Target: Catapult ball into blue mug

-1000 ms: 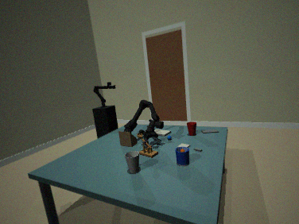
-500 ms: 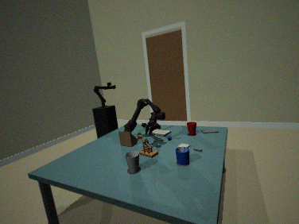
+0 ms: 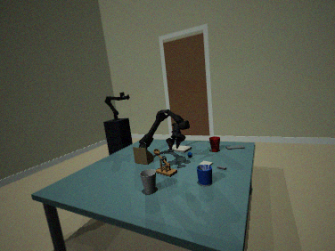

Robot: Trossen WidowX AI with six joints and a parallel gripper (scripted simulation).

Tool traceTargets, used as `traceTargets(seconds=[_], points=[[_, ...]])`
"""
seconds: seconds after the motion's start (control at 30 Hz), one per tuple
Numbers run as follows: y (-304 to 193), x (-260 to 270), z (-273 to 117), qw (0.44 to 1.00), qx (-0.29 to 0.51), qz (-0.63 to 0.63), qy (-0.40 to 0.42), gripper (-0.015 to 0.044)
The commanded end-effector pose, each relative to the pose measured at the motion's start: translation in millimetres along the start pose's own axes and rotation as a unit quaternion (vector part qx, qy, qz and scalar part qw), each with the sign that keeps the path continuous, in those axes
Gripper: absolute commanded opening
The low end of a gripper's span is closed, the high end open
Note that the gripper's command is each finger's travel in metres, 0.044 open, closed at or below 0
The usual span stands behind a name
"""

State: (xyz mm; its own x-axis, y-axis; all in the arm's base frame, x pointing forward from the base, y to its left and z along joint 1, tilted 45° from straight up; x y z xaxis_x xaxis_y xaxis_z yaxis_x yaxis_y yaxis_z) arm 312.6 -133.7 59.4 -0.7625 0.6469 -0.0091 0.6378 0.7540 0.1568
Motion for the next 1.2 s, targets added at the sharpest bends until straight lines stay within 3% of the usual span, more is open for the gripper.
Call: traceTargets(seconds=[0.0,0.57,1.17], points=[[1,-26,-3,0.998,-0.030,0.060,-0.014,0.0440],[-6,-126,-4,0.939,-0.163,0.301,-0.025,0.0440],[-48,-221,-3,0.799,-0.309,0.516,0.013,0.0440]])
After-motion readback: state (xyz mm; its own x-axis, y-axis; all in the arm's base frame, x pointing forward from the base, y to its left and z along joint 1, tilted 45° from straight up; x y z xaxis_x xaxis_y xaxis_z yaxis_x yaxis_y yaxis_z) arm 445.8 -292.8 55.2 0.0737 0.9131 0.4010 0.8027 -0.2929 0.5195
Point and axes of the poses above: the point midway between the two fingers, 35 mm back from their tips, its own z axis out along the fingers, its own x axis across the jaws, y = z × x, the point moved 1 cm from there along -z, back along the fingers, and after that the axes turned 4 degrees about -z, right-handed, at the moved point
